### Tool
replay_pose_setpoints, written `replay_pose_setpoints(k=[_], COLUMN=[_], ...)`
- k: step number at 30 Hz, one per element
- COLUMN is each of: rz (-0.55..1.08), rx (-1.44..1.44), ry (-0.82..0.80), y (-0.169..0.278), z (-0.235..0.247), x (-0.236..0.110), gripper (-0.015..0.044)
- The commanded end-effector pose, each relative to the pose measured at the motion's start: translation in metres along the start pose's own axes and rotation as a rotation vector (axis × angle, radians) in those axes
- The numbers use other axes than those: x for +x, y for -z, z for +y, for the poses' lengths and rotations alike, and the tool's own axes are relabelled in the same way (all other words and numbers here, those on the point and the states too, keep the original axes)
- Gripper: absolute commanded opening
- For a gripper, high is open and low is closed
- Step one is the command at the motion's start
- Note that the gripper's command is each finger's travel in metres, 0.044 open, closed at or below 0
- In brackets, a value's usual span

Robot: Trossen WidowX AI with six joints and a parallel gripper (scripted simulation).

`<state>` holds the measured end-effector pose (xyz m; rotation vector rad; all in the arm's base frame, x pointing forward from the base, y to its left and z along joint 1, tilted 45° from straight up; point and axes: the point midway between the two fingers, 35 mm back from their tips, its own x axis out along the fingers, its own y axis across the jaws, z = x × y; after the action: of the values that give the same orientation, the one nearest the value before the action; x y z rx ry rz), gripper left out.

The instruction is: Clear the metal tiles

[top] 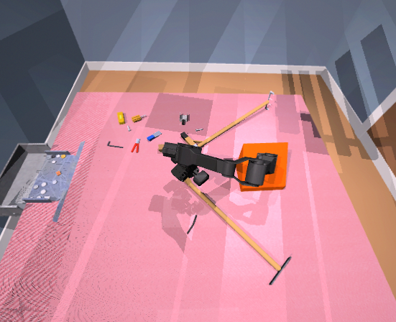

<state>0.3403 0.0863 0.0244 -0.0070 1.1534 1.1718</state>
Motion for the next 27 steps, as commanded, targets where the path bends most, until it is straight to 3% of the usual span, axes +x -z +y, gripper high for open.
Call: replay_pose_setpoints(k=[1, 27], rz=[0.001, -0.001], rx=[-0.004, -0.001], ry=[0.010, 0.001], y=[0.001, 0.002], z=[-0.008, -0.025], x=[-0.001, -0.002], gripper=[0.0000, 0.0000])
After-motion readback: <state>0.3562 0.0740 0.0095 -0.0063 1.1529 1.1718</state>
